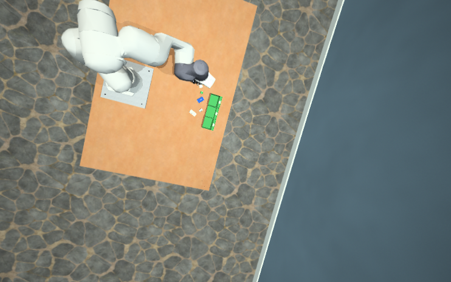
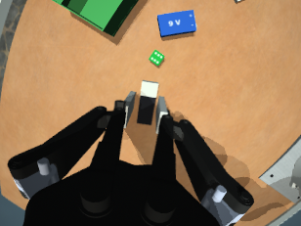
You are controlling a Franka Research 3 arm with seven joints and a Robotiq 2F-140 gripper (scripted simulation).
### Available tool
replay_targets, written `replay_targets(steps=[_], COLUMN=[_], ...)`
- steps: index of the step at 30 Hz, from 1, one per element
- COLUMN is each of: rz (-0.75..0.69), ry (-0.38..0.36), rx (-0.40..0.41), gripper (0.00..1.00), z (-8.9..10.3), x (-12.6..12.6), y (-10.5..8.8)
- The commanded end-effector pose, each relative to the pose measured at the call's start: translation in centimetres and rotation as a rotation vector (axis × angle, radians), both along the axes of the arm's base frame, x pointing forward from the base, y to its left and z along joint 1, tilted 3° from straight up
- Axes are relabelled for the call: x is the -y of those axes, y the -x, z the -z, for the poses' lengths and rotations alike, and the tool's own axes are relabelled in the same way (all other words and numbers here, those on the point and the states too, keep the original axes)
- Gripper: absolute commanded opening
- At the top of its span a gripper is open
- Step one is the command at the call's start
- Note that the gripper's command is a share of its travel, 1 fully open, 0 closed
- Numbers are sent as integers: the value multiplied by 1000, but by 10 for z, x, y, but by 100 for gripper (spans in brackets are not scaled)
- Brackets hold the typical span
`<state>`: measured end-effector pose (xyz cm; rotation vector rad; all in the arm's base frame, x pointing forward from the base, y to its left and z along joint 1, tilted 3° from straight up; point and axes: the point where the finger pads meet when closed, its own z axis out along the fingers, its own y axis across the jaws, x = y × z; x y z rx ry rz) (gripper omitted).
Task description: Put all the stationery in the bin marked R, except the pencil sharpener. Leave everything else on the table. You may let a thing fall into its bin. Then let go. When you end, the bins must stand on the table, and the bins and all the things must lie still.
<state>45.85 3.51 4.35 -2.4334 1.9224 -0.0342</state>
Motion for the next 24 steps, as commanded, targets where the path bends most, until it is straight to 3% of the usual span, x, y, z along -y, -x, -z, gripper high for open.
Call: replay_targets(steps=[1, 13, 14, 24], rz=[-18, -18, -18, -18], ry=[-2, -2, -2, -2], rx=[4, 4, 4, 4], gripper=[23, 23, 11, 11], z=[0, 0, 0, 0], x=[0, 0, 0, 0], y=[0, 1, 1, 1])
